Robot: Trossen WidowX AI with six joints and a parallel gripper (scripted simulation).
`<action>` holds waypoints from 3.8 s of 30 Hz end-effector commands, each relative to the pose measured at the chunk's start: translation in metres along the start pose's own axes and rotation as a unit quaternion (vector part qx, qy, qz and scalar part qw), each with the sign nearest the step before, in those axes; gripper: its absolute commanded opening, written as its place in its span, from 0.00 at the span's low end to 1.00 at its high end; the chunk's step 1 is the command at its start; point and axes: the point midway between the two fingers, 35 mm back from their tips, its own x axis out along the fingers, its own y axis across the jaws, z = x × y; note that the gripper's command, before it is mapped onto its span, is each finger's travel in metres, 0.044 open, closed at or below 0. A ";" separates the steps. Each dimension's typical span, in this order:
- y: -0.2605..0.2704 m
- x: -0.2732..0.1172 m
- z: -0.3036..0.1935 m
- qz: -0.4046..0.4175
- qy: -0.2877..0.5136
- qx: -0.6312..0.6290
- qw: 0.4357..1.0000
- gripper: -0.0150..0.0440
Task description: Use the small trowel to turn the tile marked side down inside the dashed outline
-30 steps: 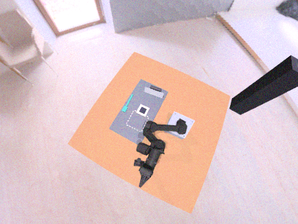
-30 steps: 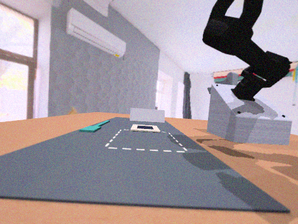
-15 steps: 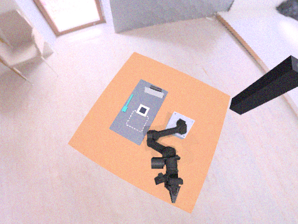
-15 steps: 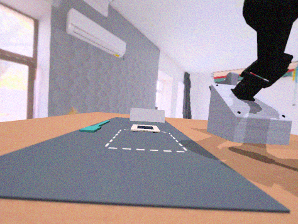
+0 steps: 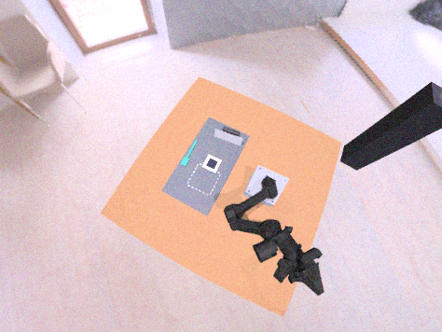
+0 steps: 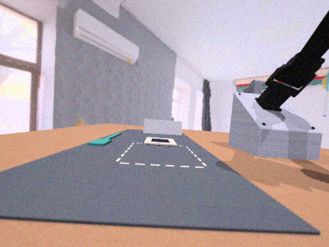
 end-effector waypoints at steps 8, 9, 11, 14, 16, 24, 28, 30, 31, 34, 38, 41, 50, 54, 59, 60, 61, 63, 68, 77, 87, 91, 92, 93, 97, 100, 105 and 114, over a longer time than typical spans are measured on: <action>0.060 0.001 -0.090 0.094 0.130 0.022 0.987 0.42; 0.064 0.000 -0.096 0.101 0.139 0.023 0.985 0.42; 0.076 -0.003 -0.112 0.117 0.162 0.026 0.980 0.42; 0.094 -0.012 -0.134 0.146 0.191 0.027 0.970 0.42; 0.108 -0.020 -0.147 0.167 0.209 0.026 0.963 0.42; 0.159 -0.058 -0.204 0.241 0.289 0.023 0.926 0.42; 0.187 -0.088 -0.237 0.283 0.334 0.011 0.899 0.42; 0.201 -0.105 -0.252 0.304 0.355 0.006 0.884 0.42; 0.207 -0.113 -0.258 0.314 0.365 0.005 0.876 0.42; 0.224 -0.137 -0.274 0.340 0.396 0.008 0.853 0.42; 0.246 -0.172 -0.291 0.375 0.435 0.010 0.818 0.42; 0.261 -0.201 -0.303 0.400 0.463 0.010 0.791 0.42; 0.298 -0.298 -0.327 0.474 0.543 0.011 0.693 0.42; 0.309 -0.343 -0.333 0.498 0.578 0.007 0.646 0.42; 0.316 -0.402 -0.339 0.518 0.624 -0.002 0.586 0.42; 0.316 -0.414 -0.339 0.521 0.632 -0.005 0.573 0.42; 0.317 -0.425 -0.339 0.524 0.640 -0.008 0.561 0.42; 0.317 -0.449 -0.340 0.532 0.656 -0.014 0.535 0.42; 0.313 -0.511 -0.338 0.554 0.691 -0.032 0.463 0.42; 0.288 -0.618 -0.327 0.575 0.745 -0.078 0.329 0.42; 0.235 -0.722 -0.306 0.570 0.788 -0.147 0.180 0.42; 0.208 -0.757 -0.295 0.559 0.800 -0.180 0.123 0.42; 0.200 -0.765 -0.292 0.556 0.802 -0.188 0.109 0.42; 0.193 -0.774 -0.290 0.553 0.804 -0.198 0.095 0.42; 0.160 -0.804 -0.278 0.535 0.810 -0.236 0.040 0.42; 0.134 -0.824 -0.269 0.518 0.813 -0.266 0.002 0.42; 0.089 -0.851 -0.255 0.486 0.812 -0.319 -0.057 0.42; 0.006 -0.882 -0.233 0.410 0.796 -0.422 -0.143 0.42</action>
